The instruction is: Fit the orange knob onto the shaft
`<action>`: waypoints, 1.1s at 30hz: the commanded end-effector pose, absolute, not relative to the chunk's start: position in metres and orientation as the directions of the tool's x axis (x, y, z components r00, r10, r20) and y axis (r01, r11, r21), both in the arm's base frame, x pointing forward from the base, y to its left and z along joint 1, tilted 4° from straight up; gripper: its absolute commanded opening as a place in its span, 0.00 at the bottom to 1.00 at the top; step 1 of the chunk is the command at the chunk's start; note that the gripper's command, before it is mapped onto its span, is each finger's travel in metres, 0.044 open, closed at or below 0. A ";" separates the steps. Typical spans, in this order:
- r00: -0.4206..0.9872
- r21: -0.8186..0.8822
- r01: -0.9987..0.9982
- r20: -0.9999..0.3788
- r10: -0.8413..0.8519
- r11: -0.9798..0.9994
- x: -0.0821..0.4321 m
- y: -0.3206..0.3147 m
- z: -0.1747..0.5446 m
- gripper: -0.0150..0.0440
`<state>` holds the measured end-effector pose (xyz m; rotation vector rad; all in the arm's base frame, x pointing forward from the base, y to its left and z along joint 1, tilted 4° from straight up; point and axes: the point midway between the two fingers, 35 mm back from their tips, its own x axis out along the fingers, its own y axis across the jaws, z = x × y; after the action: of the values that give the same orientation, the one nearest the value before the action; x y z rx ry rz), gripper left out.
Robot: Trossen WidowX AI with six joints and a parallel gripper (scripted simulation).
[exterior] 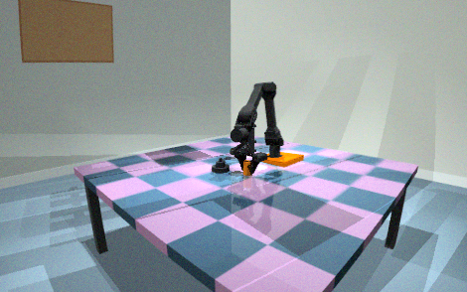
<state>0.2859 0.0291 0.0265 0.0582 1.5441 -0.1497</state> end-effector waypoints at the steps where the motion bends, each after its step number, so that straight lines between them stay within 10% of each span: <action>1: 0.021 -0.061 0.128 -0.998 -0.064 0.990 0.286 0.028 0.026 0.60; 9: 0.021 -0.061 0.128 -0.998 -0.064 0.990 0.286 0.028 0.026 0.51; 15: 0.021 -0.061 0.129 -0.998 -0.064 0.990 0.291 0.031 0.043 0.25; 33: 0.022 -0.060 0.129 -0.998 -0.063 0.990 0.293 0.040 0.137 0.25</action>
<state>0.2940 0.0390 0.1215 0.0488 1.5502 -0.1450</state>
